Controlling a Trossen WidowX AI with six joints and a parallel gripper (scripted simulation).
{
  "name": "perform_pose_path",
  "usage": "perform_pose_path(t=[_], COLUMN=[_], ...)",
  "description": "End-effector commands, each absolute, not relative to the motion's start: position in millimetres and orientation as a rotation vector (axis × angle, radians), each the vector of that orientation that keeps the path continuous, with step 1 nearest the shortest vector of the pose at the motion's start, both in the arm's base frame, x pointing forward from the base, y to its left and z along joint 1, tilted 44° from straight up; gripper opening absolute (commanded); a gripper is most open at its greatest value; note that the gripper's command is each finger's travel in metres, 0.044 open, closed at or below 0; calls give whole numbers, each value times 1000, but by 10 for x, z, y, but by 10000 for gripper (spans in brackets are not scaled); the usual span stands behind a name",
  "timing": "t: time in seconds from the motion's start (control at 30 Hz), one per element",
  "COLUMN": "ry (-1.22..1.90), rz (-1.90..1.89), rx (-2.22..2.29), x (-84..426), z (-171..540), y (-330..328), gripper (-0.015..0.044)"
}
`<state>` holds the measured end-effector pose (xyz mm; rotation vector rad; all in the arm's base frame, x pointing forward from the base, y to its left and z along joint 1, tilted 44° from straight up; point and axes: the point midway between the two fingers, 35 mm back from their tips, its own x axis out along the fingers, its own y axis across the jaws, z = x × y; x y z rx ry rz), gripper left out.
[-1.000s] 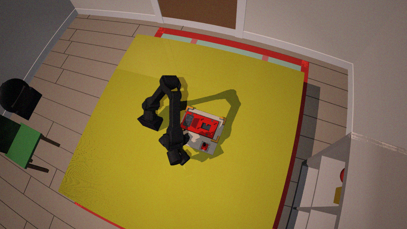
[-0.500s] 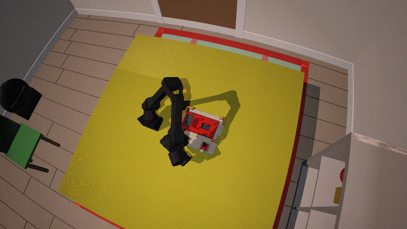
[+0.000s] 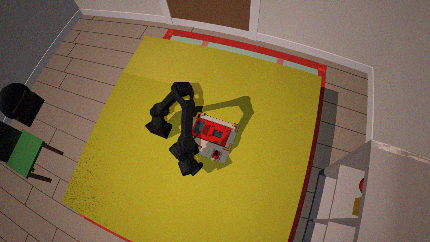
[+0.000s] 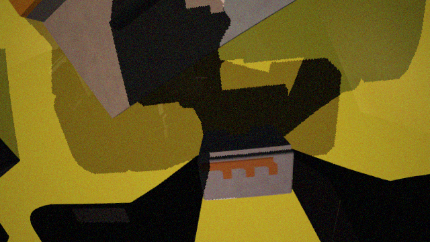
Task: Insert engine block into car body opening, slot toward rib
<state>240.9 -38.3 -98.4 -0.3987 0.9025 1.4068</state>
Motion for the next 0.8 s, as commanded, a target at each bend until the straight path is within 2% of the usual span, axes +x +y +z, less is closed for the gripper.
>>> perform_pose_path(t=[0.0, 0.1, 0.33, 0.77], ry=[902, 902, 904, 910], rz=[1408, 1408, 1407, 1403], rx=[-390, -390, -391, -393], x=[2396, 2396, 2434, 2509], z=[-986, -986, -906, -644], y=[-360, -360, -456, -738], gripper=[210, 190, 6, 0])
